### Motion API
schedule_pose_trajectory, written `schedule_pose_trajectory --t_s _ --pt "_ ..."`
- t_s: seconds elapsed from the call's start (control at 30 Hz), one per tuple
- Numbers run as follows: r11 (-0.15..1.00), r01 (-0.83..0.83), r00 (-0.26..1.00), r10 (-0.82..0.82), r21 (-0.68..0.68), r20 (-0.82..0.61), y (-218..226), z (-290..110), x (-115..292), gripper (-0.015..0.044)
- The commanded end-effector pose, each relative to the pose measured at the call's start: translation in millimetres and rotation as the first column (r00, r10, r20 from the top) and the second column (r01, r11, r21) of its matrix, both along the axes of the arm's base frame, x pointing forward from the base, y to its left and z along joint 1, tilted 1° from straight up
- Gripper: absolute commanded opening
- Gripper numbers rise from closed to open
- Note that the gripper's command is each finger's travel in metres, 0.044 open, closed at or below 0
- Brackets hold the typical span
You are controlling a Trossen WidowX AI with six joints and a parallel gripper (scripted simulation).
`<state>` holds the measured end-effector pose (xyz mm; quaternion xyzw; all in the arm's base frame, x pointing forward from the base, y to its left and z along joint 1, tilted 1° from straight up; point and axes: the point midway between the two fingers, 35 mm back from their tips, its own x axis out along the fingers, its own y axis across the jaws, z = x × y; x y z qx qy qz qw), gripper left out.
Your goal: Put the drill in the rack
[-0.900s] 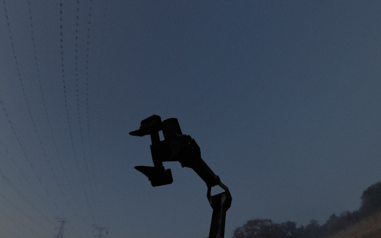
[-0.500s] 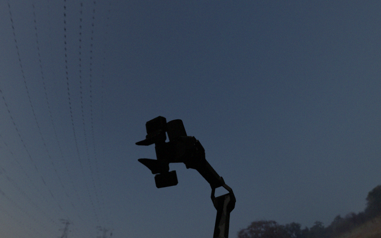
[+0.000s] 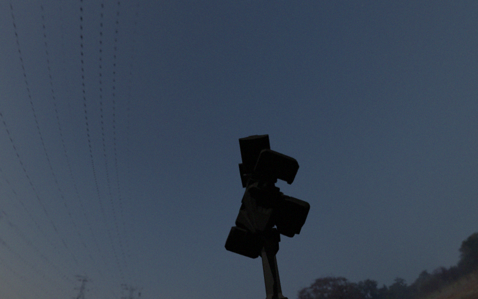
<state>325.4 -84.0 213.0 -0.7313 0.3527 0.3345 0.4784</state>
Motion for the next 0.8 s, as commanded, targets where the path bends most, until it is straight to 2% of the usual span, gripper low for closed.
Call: schedule_pose_trajectory --t_s 0.0,0.07,0.17,0.27,0.3,0.77 --pt "0.966 -0.258 0.951 0.256 0.013 -0.176 47.1 -36.0 6.7 0.0" --pt "0.916 -0.402 0.881 0.393 0.021 -0.264 68.1 -53.1 6.1 0.0" --pt "0.759 -0.646 0.673 0.616 0.08 -0.409 107.4 -84.0 -1.4 0.0" --pt "0.585 -0.795 0.449 0.746 0.161 -0.493 137.3 -106.9 -12.9 0.0" --pt "0.553 -0.814 0.408 0.762 0.177 -0.503 142.0 -110.5 -15.3 0.0" --pt "0.556 -0.813 0.413 0.759 0.173 -0.503 141.2 -110.5 -14.6 0.0"
